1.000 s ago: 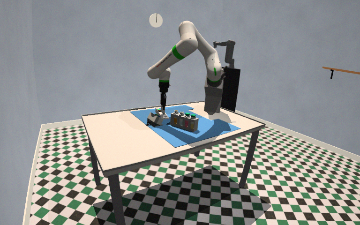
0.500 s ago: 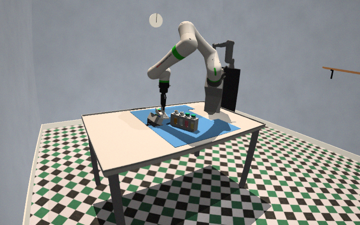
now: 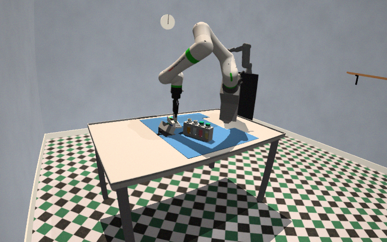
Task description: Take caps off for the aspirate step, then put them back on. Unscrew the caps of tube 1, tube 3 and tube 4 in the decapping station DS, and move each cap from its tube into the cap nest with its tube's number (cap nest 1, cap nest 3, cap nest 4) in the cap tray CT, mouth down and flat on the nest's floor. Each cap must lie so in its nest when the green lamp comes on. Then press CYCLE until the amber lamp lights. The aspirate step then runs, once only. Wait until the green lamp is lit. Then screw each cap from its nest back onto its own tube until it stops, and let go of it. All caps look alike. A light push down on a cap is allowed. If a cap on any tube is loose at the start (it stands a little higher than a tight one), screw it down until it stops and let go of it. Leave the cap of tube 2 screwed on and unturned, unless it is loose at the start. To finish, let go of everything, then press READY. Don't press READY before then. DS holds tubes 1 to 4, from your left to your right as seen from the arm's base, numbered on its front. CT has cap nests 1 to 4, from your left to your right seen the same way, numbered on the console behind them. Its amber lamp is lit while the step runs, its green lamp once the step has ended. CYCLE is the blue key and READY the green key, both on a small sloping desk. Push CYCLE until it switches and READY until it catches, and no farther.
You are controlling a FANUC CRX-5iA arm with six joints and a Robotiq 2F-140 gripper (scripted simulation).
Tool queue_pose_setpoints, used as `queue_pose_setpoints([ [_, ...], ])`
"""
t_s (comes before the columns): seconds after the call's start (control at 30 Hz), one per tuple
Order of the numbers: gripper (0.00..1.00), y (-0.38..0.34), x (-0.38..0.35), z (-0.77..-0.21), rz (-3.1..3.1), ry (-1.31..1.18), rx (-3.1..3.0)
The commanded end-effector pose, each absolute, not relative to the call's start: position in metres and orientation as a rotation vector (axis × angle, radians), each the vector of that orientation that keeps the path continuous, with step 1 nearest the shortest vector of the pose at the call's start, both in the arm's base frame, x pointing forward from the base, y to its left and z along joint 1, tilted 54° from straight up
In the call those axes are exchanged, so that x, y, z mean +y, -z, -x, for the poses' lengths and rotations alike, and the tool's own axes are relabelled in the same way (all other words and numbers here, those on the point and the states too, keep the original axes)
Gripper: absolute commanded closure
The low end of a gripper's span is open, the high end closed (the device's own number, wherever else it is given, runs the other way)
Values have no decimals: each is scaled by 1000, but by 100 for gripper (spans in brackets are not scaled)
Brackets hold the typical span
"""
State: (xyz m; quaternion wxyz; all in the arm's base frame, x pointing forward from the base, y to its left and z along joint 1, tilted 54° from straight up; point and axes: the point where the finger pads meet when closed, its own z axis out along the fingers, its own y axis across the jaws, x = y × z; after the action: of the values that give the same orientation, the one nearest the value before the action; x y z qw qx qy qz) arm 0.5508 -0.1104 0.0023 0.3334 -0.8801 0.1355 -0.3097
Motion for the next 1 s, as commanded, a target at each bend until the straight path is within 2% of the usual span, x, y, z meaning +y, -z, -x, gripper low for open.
queue_pose_setpoints([
  [0.0,100,-14,-121,-538,2298,809,354],
  [0.97,100,-78,-176,-468,2298,809,354],
])
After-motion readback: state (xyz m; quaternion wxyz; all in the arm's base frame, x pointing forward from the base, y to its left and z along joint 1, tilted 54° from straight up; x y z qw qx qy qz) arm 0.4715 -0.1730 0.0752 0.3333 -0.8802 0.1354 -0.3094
